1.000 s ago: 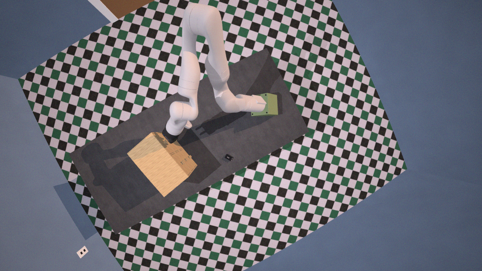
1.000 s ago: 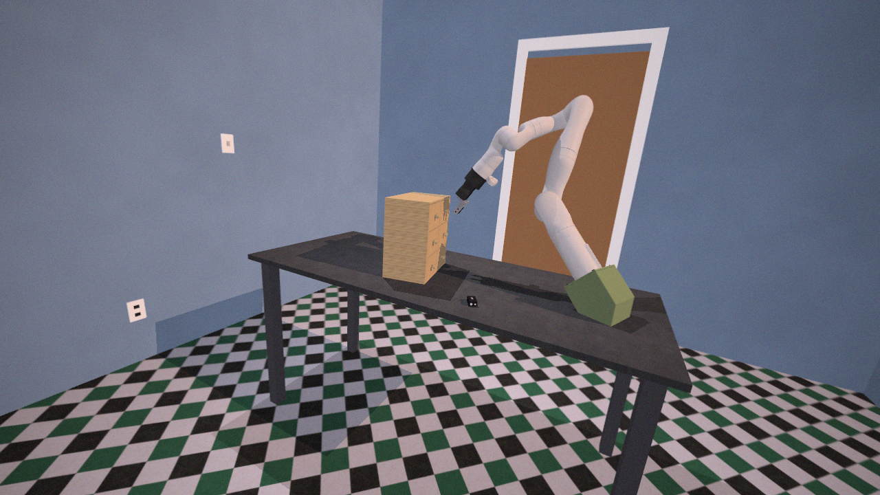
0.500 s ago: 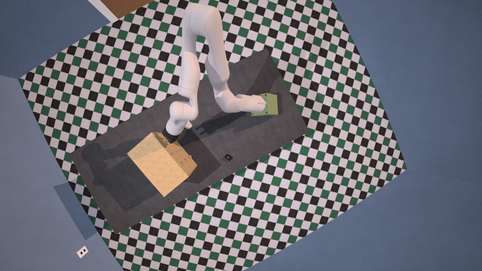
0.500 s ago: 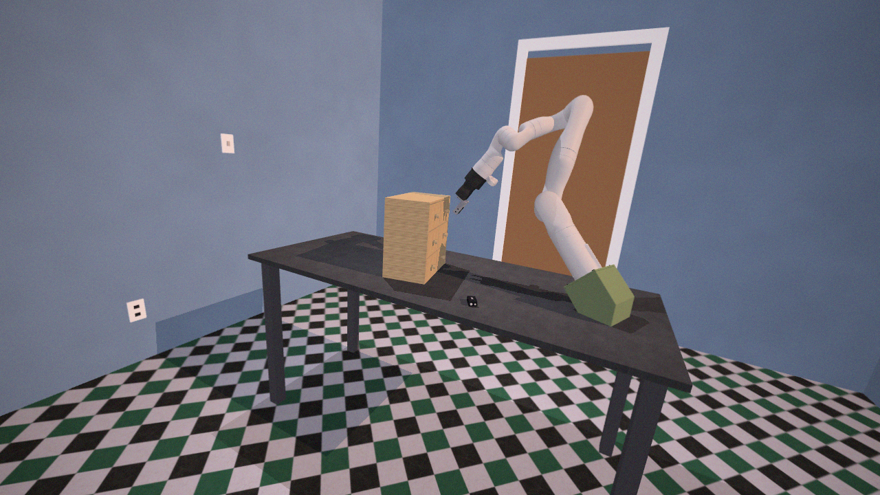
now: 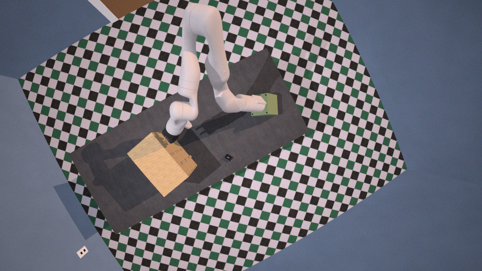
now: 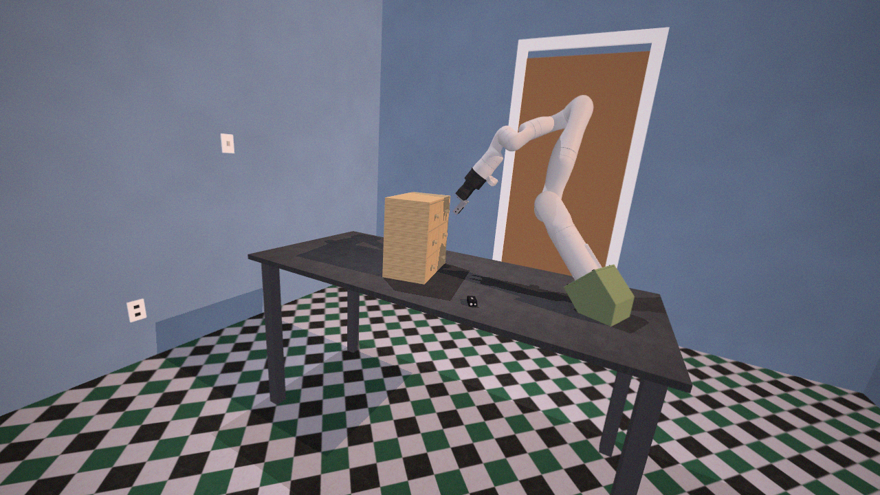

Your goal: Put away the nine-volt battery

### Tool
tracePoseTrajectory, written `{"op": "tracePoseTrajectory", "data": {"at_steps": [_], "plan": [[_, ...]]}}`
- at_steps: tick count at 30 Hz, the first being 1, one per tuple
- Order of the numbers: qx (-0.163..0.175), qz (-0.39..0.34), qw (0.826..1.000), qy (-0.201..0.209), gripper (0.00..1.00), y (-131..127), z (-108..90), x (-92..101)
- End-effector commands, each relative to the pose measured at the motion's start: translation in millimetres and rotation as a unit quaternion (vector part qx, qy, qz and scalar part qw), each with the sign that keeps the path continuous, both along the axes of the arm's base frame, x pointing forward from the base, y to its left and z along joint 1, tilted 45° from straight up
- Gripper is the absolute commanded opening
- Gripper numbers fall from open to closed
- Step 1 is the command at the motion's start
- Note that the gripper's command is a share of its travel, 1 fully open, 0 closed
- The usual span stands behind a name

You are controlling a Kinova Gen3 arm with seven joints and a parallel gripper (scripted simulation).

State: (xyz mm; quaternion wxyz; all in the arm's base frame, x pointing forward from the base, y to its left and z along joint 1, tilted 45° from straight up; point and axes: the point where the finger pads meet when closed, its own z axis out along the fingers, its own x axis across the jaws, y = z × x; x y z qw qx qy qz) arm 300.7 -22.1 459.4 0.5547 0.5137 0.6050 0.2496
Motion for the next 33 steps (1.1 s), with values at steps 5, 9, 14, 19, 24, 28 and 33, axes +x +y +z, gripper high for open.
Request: {"op": "tracePoseTrajectory", "data": {"at_steps": [5, 9, 14, 19, 24, 28, 33], "plan": [[0.0, 0.0, 1.0, -0.001, 0.67, 0.3, 0.6, 0.0], [0.0, 0.0, 1.0, -0.001, 0.67, 0.3, 0.6, 0.0], [0.0, 0.0, 1.0, -0.001, 0.67, 0.4, 0.9, 0.4], [0.0, 0.0, 1.0, -0.001, 0.67, 0.6, 1.7, 1.6], [0.0, 0.0, 1.0, -0.001, 0.67, 0.8, 2.6, 2.9], [0.0, 0.0, 1.0, -0.001, 0.67, 1.2, 4.2, 5.2], [0.0, 0.0, 1.0, -0.001, 0.67, 1.8, 6.8, 8.9]]}}
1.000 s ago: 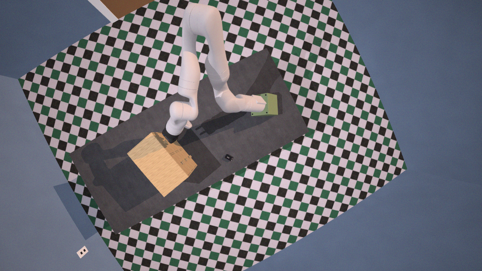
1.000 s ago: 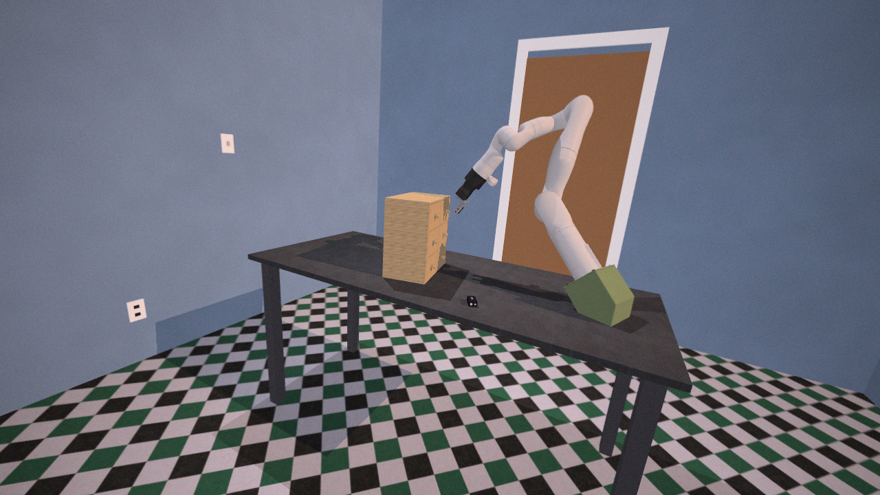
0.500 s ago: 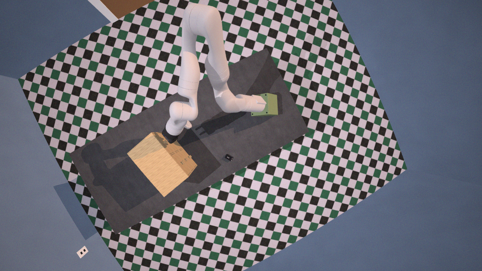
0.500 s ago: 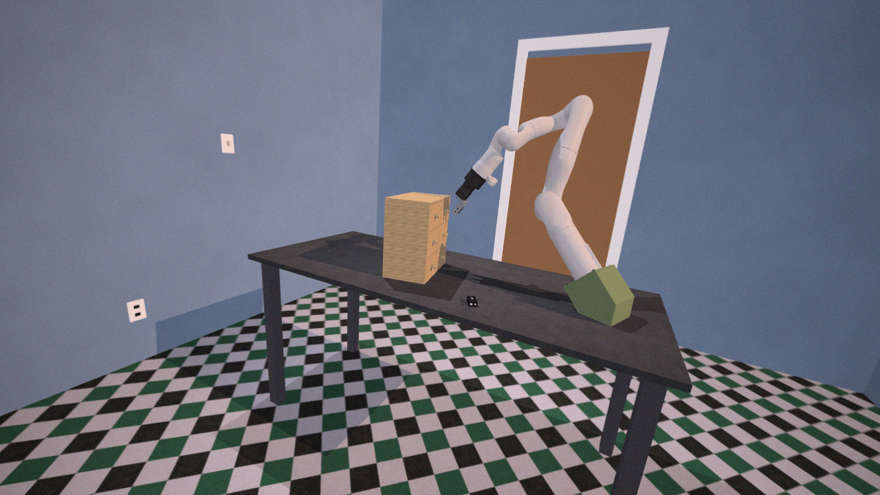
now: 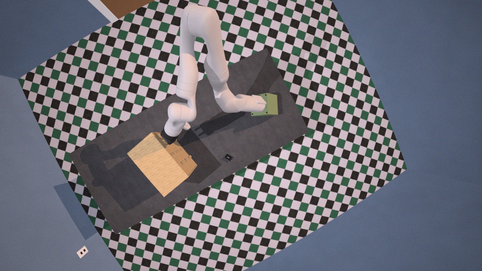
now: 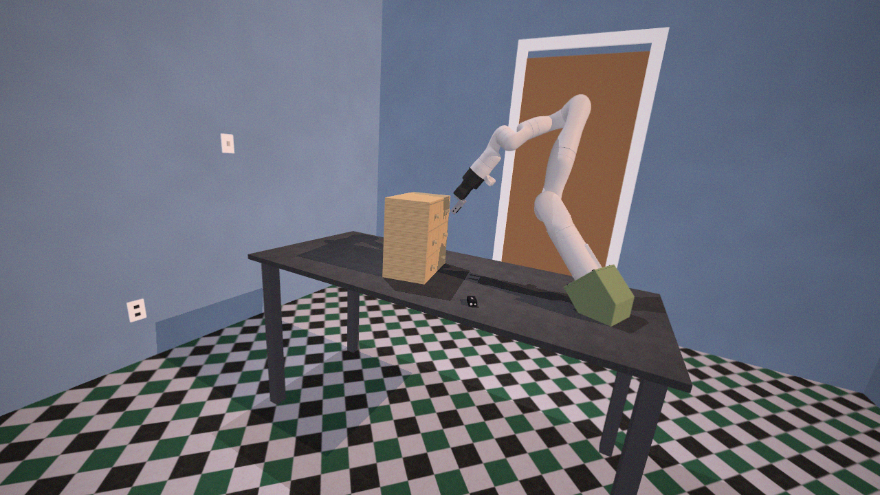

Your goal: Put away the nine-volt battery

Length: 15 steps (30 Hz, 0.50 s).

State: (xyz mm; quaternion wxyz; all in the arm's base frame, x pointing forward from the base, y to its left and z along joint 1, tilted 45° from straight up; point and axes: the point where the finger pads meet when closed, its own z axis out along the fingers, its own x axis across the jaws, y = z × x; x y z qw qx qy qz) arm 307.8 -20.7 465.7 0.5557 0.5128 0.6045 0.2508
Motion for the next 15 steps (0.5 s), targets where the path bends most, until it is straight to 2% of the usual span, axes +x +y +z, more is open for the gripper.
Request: {"op": "tracePoseTrajectory", "data": {"at_steps": [1, 15], "plan": [[0.0, 0.0, 1.0, 0.001, 0.67, 0.5, 1.0, 2.6], [0.0, 0.0, 1.0, 0.001, 0.67, 2.2, 8.3, 13.0]]}}
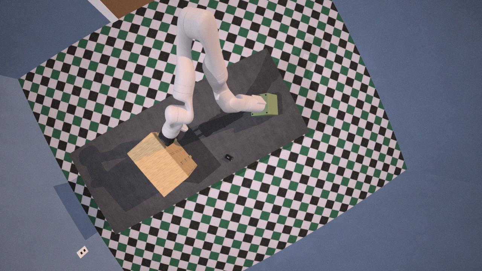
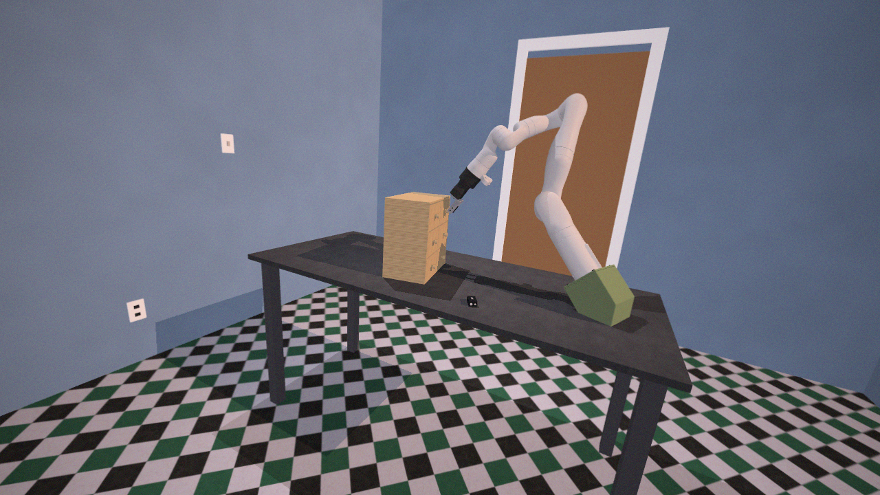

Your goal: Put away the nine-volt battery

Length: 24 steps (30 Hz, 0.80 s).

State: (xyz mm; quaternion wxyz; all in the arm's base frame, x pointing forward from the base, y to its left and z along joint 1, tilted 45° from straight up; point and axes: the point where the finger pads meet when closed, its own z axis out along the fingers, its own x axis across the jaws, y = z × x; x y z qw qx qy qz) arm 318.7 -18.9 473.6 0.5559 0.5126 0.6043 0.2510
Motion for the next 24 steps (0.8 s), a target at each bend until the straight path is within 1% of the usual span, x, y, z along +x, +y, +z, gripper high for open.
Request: {"op": "tracePoseTrajectory", "data": {"at_steps": [1, 14, 24], "plan": [[0.0, 0.0, 1.0, 0.001, 0.67, 0.4, 0.8, 2.9], [0.0, 0.0, 1.0, 0.001, 0.67, 1.5, 5.2, 9.2], [0.0, 0.0, 1.0, 0.001, 0.67, 1.7, 6.1, 10.5]]}}
